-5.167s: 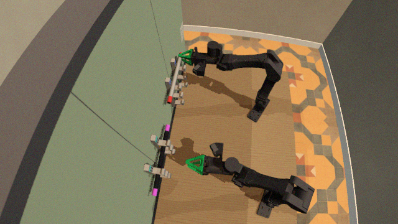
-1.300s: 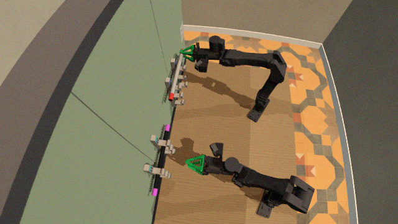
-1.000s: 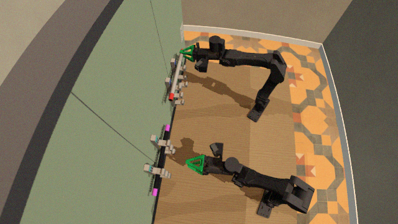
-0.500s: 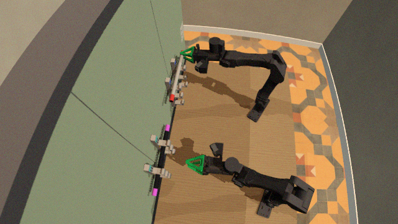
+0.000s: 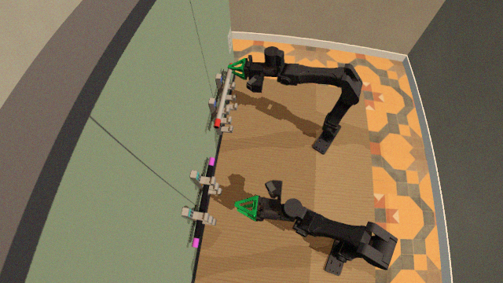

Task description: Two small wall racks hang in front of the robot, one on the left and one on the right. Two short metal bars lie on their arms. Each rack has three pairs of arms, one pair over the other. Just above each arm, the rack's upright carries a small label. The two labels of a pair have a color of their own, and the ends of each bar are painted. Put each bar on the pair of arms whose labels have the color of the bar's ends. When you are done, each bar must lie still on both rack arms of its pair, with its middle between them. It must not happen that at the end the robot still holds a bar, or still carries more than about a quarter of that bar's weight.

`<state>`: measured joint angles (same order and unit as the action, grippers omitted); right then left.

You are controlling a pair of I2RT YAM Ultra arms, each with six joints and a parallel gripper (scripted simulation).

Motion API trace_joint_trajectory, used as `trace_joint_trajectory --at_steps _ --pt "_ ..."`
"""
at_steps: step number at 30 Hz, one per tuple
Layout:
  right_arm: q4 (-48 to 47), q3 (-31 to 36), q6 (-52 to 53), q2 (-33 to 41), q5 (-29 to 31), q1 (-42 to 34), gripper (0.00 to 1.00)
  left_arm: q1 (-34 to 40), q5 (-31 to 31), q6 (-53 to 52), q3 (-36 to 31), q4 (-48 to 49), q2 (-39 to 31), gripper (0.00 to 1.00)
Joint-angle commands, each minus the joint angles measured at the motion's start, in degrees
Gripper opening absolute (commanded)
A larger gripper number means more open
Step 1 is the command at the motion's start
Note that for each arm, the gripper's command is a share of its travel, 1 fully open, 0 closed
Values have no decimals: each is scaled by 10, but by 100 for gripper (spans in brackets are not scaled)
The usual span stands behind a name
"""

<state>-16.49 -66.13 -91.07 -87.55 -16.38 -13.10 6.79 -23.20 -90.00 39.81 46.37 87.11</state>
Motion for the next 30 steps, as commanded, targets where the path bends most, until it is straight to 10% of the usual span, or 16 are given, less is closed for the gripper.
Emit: trace_joint_trajectory --at_steps 1,30 --pt "-15 -11 10 24 -7 6 0 6 -4 0 -2 11 0 100" --pt "4 -13 10 40 -6 5 0 6 -4 0 -2 11 0 100"
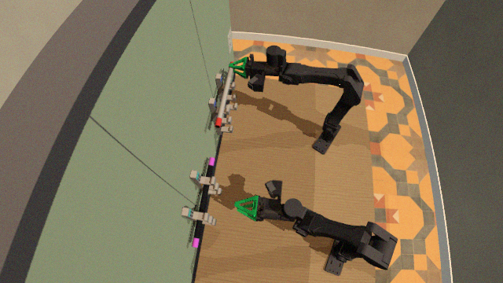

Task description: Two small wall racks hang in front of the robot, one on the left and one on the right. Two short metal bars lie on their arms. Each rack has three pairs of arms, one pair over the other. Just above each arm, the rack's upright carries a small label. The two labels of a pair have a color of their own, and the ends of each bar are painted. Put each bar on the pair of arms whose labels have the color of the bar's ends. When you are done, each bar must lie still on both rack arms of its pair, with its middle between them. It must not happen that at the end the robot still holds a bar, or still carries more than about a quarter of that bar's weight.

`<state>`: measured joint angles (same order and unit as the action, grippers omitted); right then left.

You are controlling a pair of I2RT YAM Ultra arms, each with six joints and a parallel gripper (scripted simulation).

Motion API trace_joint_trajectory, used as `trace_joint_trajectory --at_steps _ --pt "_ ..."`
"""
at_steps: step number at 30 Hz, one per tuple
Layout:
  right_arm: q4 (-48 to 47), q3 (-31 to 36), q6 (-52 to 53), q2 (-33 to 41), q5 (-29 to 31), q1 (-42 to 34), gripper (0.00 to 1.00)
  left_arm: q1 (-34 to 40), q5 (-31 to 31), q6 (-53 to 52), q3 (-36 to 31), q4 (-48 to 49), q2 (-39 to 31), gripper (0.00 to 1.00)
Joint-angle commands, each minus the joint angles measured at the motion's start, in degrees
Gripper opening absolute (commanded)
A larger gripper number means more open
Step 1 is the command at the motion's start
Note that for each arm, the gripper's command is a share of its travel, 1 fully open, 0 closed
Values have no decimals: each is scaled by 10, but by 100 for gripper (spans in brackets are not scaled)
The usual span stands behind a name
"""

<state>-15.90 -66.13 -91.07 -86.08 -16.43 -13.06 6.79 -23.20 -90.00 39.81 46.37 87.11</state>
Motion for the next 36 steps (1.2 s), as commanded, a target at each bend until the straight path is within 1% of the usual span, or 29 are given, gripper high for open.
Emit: trace_joint_trajectory --at_steps 1,7,22,36 --pt "-1 -12 10 27 -6 5 0 6 -4 0 -2 11 0 100" --pt "3 -10 10 34 -6 6 0 6 -4 0 -2 11 0 100" --pt "-15 34 10 59 -14 13 0 6 -4 0 -2 11 0 100" --pt "-16 57 10 81 -20 19 0 6 -4 0 -2 11 0 100"
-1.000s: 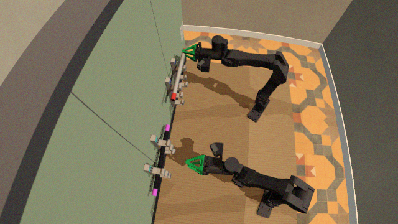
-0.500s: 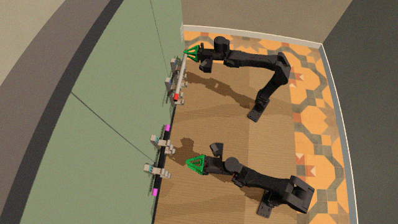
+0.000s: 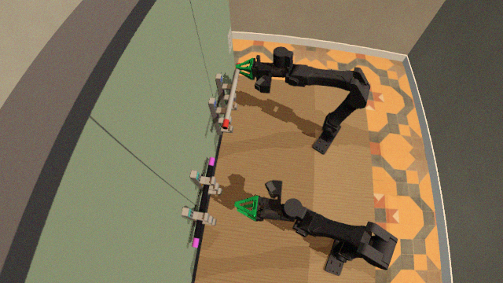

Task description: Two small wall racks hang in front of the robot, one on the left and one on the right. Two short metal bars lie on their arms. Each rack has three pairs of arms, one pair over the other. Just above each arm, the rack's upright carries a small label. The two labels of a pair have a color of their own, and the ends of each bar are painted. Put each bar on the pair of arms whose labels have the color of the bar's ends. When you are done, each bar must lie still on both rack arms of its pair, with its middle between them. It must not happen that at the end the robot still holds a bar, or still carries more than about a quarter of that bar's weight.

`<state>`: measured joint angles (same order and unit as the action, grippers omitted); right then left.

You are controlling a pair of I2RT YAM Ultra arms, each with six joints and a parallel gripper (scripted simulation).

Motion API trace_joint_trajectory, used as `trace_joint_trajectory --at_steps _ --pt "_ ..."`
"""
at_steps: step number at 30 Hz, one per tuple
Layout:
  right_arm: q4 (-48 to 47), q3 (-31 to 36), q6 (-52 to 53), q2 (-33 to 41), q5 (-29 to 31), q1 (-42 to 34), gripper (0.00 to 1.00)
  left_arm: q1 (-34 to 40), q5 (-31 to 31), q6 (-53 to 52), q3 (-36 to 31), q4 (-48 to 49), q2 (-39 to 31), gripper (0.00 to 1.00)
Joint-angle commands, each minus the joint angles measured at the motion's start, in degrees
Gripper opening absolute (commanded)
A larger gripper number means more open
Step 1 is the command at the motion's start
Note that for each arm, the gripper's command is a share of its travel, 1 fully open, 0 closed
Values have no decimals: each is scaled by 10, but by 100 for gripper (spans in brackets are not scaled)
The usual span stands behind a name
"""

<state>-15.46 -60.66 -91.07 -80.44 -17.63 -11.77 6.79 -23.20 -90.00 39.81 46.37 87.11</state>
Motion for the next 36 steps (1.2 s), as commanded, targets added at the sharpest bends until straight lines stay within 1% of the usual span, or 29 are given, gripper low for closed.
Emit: trace_joint_trajectory --at_steps 1,20,36 --pt "-21 5 10 26 -8 7 0 6 -4 0 -2 11 0 100" --pt "-17 31 10 57 -18 17 0 6 -4 0 -2 11 0 100" --pt "-22 39 10 60 -20 18 0 6 -4 0 -2 11 0 100"
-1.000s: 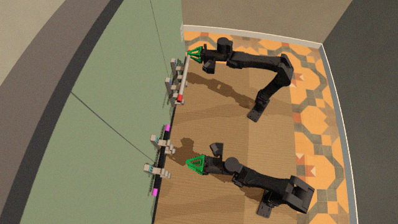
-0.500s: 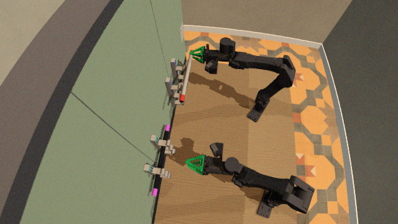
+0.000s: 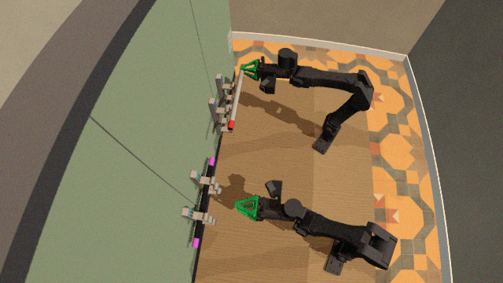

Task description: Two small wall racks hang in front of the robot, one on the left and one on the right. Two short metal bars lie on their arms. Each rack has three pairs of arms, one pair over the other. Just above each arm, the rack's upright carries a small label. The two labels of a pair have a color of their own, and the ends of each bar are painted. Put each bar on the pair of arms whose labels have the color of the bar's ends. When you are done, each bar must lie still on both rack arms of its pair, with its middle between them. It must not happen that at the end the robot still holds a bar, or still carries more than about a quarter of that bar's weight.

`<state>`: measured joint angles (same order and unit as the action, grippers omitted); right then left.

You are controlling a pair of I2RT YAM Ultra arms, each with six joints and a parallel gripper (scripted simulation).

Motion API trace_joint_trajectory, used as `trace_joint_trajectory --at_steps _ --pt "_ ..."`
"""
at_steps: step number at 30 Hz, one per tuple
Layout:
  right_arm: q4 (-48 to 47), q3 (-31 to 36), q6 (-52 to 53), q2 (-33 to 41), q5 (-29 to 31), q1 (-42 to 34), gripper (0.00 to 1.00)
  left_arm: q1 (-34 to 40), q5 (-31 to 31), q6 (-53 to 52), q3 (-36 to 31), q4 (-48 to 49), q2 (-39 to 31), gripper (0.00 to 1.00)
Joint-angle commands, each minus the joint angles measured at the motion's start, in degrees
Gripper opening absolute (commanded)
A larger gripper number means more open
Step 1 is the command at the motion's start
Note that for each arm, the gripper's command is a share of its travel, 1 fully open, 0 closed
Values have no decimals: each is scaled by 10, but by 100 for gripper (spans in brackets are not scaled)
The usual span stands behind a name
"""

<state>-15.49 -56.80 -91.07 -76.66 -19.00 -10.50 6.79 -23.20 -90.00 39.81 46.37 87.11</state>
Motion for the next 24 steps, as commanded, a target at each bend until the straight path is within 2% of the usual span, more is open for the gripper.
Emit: trace_joint_trajectory --at_steps 1,24 --pt "-22 1 10 22 -6 6 0 6 -4 0 -2 11 0 100" --pt "-13 -8 10 22 -7 6 0 6 -4 0 -2 11 0 100"
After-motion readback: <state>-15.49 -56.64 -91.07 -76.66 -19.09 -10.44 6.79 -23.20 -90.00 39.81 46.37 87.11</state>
